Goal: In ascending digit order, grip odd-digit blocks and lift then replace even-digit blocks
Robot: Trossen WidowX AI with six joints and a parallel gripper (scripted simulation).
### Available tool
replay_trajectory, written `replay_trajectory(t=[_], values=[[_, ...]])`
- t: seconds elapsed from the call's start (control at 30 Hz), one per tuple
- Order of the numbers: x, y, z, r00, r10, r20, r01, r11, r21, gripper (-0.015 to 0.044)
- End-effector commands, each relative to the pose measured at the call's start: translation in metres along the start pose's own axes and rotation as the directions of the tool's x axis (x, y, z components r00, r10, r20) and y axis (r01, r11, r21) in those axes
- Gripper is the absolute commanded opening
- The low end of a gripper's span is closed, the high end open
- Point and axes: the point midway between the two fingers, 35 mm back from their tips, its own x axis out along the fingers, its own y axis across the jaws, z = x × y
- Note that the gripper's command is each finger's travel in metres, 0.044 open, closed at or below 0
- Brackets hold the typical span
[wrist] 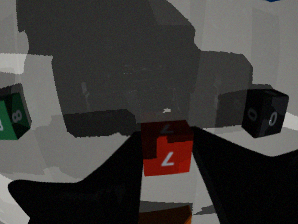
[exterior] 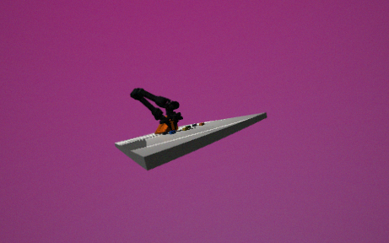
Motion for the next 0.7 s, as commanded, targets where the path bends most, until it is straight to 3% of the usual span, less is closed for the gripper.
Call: replay_trajectory(t=[0.0,0.07,0.43,0.53,0.67], values=[[0.000,0.000,0.000,1.000,-0.003,0.001,0.003,1.000,-0.003,0.0120],[0.000,0.000,0.000,1.000,-0.003,0.001,0.003,1.000,-0.003,0.0120],[0.000,0.000,0.000,1.000,-0.003,0.001,0.003,1.000,-0.003,0.0400],[-0.002,0.000,0.000,1.000,-0.003,0.001,0.003,1.000,-0.003,0.0400],[-0.034,0.000,0.000,1.000,-0.001,0.000,0.001,1.000,-0.003,0.0400]])
